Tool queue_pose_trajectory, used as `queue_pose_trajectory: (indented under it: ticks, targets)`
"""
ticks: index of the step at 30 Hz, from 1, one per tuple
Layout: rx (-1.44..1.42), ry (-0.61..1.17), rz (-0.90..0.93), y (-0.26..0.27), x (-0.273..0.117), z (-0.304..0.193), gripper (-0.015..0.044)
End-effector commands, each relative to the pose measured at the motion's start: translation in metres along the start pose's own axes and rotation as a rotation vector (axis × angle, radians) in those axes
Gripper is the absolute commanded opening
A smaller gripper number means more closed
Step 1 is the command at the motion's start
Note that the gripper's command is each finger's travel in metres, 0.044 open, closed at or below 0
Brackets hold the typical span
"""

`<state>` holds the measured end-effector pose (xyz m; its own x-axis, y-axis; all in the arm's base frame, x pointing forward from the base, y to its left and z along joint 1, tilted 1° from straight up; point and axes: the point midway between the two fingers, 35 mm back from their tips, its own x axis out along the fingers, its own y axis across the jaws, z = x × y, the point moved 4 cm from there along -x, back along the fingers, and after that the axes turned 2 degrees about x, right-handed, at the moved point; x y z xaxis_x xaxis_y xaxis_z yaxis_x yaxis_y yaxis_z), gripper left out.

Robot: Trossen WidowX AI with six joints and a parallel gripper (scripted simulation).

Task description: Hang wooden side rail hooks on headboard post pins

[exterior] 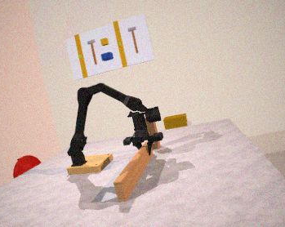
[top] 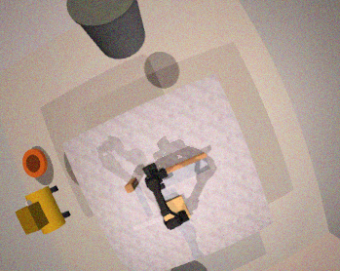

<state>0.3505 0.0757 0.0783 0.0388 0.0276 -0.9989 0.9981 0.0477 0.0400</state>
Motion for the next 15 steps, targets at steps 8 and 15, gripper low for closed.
queue_pose_trajectory:
  ticks: [8,15]
  targets:
    - [-0.025,-0.002,0.009,0.0076,-0.0003,-0.0004,0.0]
    - [-0.025,-0.002,0.009,0.0106,-0.0004,-0.0006,0.0]
